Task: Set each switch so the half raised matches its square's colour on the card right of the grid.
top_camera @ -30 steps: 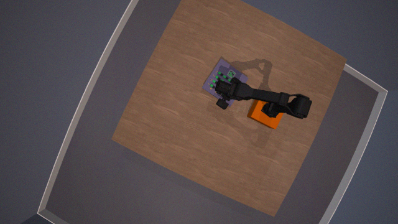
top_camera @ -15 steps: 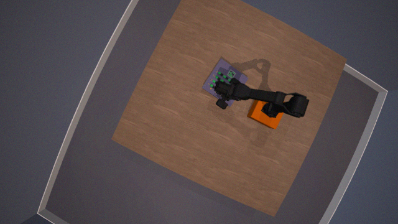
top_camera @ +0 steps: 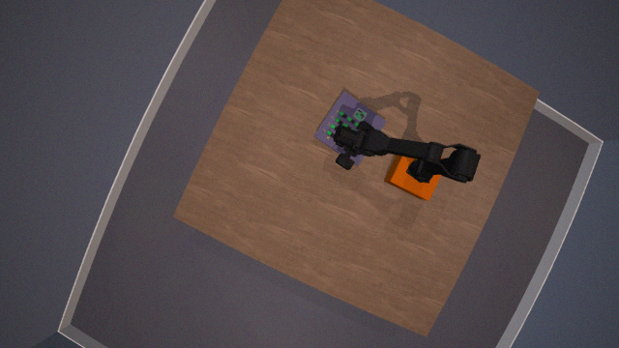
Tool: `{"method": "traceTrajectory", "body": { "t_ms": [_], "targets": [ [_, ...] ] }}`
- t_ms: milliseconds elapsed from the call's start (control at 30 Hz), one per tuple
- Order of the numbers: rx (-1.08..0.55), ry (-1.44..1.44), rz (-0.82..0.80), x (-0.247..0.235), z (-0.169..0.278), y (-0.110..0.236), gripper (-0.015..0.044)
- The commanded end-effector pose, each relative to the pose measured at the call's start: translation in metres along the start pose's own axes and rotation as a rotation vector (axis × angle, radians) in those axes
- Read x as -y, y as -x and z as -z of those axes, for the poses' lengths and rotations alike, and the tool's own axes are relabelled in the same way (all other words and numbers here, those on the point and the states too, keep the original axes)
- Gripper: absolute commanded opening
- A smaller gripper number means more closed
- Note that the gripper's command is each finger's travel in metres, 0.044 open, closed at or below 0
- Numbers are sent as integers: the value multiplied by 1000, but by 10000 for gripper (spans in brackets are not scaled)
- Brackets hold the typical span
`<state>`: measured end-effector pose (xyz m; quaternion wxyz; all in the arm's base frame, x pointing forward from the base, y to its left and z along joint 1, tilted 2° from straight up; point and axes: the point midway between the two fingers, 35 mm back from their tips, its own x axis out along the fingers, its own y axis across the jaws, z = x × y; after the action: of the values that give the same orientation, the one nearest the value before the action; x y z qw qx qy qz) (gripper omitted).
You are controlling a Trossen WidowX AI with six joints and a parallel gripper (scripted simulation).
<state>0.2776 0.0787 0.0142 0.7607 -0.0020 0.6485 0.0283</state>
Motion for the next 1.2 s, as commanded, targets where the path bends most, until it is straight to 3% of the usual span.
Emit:
{"method": "traceTrajectory", "body": {
  "t_ms": [0,1167],
  "targets": [
    [4,-5,2,0,-1,0,0],
    [4,-5,2,0,-1,-5,0]
  ]
}}
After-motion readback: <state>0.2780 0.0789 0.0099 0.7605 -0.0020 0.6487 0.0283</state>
